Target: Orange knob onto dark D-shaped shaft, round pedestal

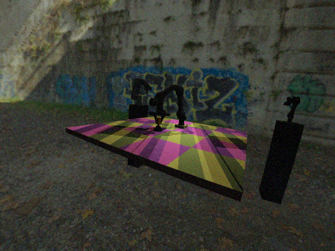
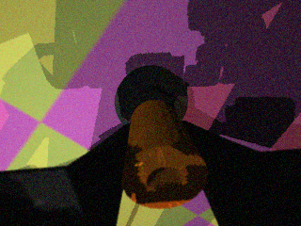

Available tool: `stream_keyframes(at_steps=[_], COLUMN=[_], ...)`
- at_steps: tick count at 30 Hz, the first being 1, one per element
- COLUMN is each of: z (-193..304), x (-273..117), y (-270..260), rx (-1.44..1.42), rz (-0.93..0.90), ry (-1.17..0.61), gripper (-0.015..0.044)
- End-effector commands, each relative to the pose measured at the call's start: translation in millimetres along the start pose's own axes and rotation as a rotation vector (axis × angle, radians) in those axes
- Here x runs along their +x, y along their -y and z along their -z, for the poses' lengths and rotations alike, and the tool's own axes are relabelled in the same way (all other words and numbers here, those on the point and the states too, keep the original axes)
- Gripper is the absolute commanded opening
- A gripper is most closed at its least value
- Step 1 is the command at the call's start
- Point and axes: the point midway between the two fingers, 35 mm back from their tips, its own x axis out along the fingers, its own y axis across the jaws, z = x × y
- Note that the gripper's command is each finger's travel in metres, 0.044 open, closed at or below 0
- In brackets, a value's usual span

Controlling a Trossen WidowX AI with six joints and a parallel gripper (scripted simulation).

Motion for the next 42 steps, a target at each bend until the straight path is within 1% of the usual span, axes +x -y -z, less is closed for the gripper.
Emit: stream_keyframes(at_steps=[1,16,23,42], z=[0.8,-0.1,-1.8,-2.0], x=[0.2,-4.7,-4.3,0.1], y=[-1.4,-0.4,2.3,2.3], rx=[-0.004,-0.013,-0.213,-0.213], rz=[-0.001,-0.001,-0.001,-0.001], ry=[0.002,0.002,0.002,0.002], gripper=[0.0,0.0,0.0,0.0])
